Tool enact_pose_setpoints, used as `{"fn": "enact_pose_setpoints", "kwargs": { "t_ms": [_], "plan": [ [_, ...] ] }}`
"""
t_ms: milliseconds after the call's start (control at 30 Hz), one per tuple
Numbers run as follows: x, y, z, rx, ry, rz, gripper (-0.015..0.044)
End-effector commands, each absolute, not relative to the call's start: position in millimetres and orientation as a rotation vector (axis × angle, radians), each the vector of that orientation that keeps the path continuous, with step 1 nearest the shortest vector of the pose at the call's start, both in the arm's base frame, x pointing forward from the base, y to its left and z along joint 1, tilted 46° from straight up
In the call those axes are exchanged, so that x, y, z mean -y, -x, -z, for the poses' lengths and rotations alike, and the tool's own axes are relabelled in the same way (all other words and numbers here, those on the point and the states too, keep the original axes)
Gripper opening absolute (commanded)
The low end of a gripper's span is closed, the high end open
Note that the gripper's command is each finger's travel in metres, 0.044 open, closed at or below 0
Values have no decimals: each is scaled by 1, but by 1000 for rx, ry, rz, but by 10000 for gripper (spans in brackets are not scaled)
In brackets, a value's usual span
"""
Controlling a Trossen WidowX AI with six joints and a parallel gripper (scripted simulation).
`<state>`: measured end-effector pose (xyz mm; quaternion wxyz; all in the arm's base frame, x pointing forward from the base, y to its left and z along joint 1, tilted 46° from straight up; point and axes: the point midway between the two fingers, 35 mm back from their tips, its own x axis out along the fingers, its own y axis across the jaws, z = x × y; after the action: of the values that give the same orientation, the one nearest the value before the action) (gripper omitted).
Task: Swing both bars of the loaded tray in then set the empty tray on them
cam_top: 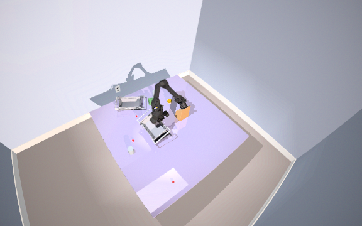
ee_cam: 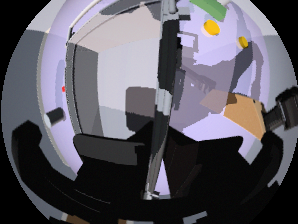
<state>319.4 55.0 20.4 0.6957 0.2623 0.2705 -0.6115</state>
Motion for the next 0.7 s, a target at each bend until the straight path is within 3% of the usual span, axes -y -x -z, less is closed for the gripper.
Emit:
{"fn": "enact_pose_setpoints", "kwargs": {
  "t_ms": [0, 667],
  "plan": [
    [-50, -315, -17, -603, -586, 1365, 0],
    [-44, -310, -11, -603, -585, 1365, 0]
  ]
}}
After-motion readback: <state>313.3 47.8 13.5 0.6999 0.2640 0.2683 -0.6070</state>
